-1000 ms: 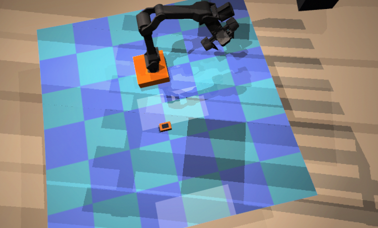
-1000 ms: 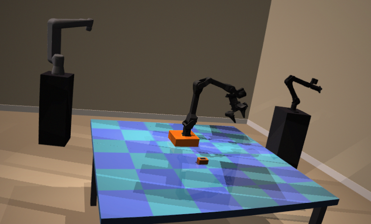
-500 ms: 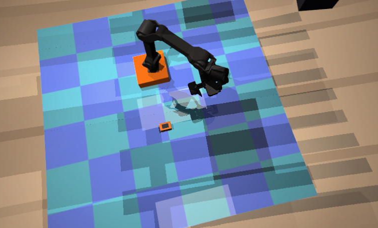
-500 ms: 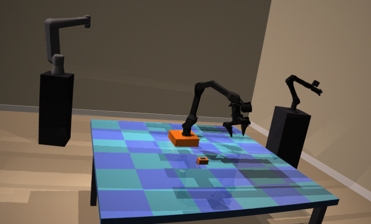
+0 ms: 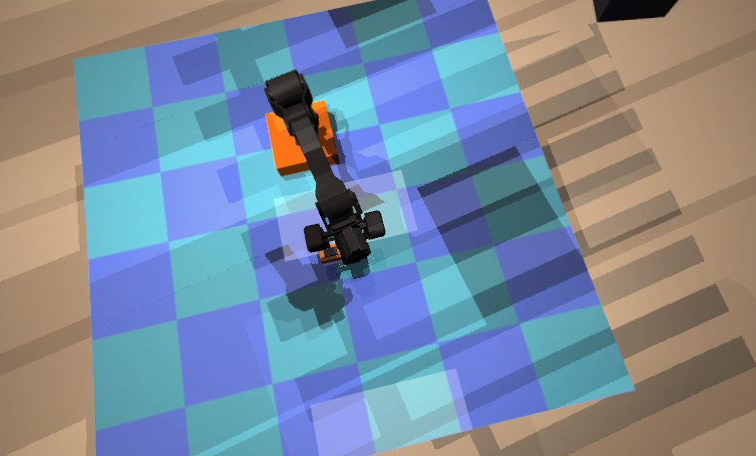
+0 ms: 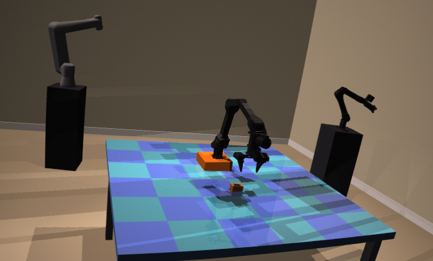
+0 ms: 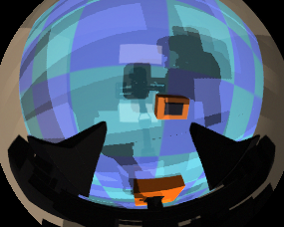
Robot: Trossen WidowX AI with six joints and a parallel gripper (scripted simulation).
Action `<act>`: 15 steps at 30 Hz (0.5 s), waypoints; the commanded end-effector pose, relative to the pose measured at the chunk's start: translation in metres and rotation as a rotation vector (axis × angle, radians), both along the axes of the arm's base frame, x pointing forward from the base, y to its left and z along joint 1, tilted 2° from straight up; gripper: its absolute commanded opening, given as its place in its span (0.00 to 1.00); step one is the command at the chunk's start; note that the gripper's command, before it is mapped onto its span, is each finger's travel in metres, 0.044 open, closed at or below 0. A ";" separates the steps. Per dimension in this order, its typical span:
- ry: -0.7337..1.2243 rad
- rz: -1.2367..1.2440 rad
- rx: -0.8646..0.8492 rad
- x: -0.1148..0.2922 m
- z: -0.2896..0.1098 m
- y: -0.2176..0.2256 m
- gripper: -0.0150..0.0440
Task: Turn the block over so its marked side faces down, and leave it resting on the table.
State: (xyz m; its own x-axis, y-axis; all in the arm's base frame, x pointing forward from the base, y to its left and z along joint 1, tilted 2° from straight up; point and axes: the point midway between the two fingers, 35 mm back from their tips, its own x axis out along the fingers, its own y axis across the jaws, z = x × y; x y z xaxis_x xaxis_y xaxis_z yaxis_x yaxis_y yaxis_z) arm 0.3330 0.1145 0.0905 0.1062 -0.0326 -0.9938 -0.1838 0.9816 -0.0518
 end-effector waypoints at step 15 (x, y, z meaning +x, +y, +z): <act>0.061 0.000 0.007 0.010 -0.043 -0.053 1.00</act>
